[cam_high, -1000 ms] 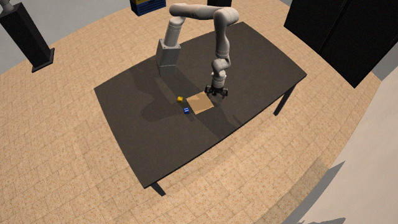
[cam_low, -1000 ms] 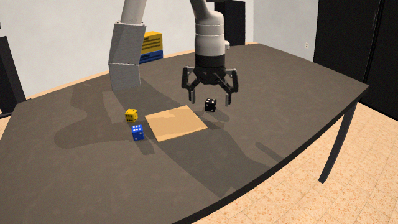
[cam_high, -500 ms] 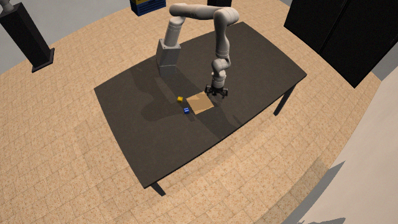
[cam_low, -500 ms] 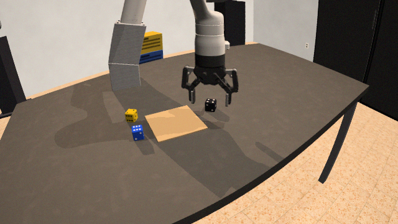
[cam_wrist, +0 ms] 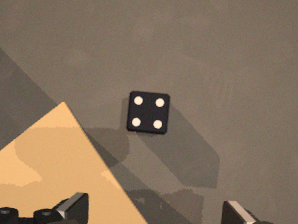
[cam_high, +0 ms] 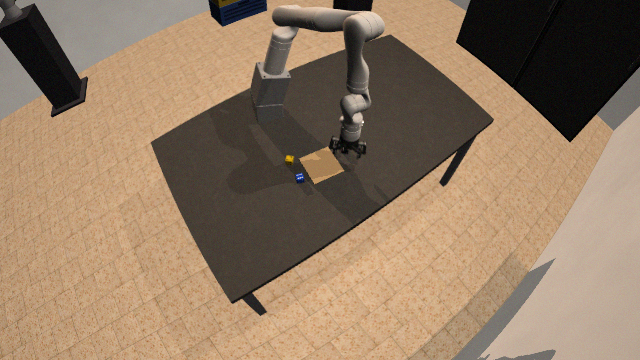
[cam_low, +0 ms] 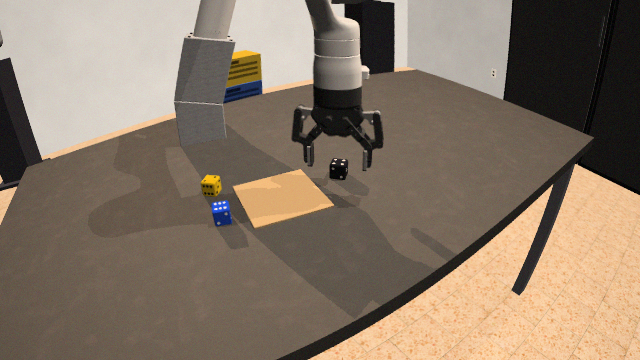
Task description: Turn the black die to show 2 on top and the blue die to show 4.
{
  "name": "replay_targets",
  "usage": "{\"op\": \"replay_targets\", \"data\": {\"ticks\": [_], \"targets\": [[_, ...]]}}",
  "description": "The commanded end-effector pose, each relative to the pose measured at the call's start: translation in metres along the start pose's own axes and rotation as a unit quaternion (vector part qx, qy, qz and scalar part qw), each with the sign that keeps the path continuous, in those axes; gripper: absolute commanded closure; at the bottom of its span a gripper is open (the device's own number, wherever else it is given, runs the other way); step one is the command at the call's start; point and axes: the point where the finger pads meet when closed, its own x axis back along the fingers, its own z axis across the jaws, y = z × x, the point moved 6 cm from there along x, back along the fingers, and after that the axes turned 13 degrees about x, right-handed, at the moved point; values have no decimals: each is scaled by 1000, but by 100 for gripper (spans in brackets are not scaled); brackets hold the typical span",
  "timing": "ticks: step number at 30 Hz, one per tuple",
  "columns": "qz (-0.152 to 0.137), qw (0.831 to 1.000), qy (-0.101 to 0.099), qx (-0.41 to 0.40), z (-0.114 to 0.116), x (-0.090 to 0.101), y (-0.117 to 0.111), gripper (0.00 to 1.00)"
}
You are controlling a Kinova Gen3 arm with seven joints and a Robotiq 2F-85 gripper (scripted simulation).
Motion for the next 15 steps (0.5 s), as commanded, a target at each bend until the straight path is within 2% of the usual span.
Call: {"op": "replay_targets", "data": {"ticks": [1,6,8,15], "targets": [[-1,1000,0,0,0,2,1,0],[-1,1000,0,0,0,22,1,0],[-1,1000,0,0,0,22,1,0],[-1,1000,0,0,0,73,1,0]]}}
